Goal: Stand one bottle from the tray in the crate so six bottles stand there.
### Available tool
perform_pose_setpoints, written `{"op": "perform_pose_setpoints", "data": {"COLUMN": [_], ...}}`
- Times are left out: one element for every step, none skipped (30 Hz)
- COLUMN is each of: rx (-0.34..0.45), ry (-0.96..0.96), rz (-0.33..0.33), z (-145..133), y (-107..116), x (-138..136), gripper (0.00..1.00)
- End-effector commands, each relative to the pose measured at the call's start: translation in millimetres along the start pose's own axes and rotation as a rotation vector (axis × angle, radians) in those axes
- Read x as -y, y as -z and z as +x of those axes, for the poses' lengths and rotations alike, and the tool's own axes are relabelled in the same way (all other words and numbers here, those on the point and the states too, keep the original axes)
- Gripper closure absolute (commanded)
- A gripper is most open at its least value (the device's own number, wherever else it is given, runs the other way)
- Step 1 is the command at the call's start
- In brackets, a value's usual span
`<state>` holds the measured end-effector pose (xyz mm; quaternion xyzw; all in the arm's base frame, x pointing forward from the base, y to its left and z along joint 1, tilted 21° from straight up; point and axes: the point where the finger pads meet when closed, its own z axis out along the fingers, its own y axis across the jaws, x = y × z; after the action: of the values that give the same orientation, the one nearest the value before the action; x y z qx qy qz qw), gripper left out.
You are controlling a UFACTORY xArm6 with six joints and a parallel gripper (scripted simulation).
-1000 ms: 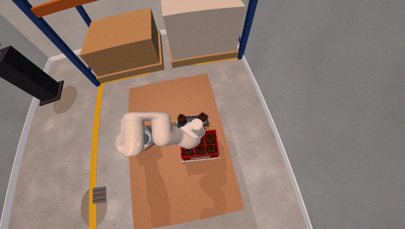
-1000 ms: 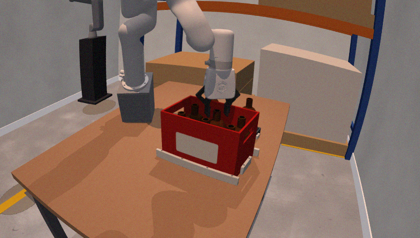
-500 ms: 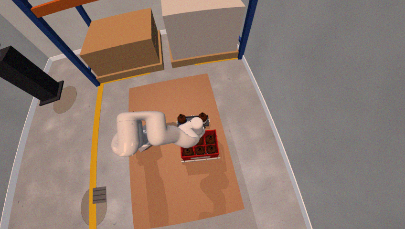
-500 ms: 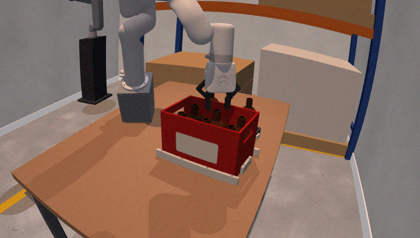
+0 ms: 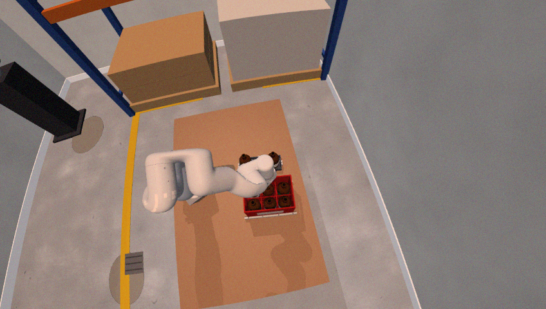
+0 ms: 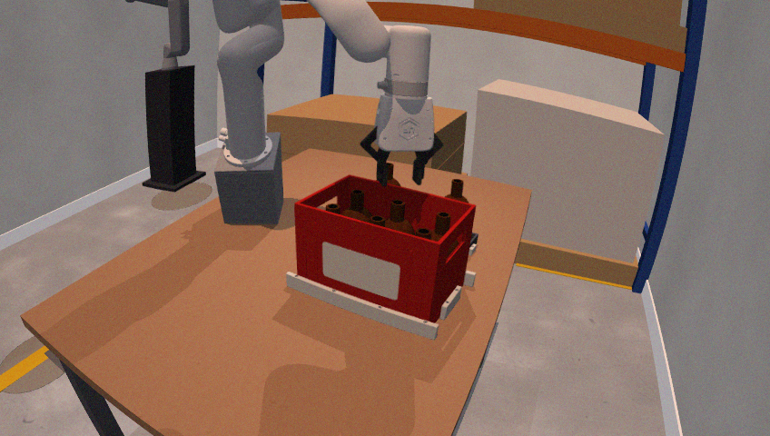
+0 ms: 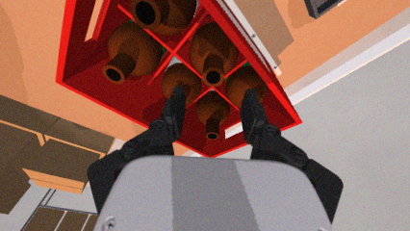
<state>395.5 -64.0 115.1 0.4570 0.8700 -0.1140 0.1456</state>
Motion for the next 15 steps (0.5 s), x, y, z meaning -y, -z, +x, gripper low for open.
{"op": "perform_pose_setpoints", "data": {"rx": [0.002,0.002,0.002,0.002,0.002,0.002,0.002,0.002,0.002,0.002,0.002,0.002,0.002,0.002,0.002], "ry": [-0.001,-0.001,-0.001,-0.001,-0.001,-0.001,-0.001,-0.001,-0.001,-0.001,-0.001,-0.001,-0.001,-0.001,-0.001], "rz": [-0.002,-0.002,-0.002,-0.002,-0.002,-0.002,-0.002,-0.002,-0.002,-0.002,-0.002,-0.002,-0.002,-0.002,-0.002], "z": [-0.9,-0.9,-0.9,-0.9,-0.9,-0.9,-0.9,-0.9,-0.9,-0.9,-0.9,-0.9,-0.9,-0.9,-0.9], "y": [8.2,8.2,10.3,12.2,14.1,15.8,17.3,18.8,20.1,21.2,22.3,23.1,23.9,24.5,25.0], "x": [-0.7,-0.7,-0.7,-0.7,-0.7,-0.7,-0.7,-0.7,-0.7,-0.7,-0.7,-0.7,-0.7,-0.7,-0.7], "gripper": [0.35,0.35,0.35,0.35,0.35,0.35,0.35,0.35,0.35,0.35,0.35,0.35,0.35,0.35,0.35]}}
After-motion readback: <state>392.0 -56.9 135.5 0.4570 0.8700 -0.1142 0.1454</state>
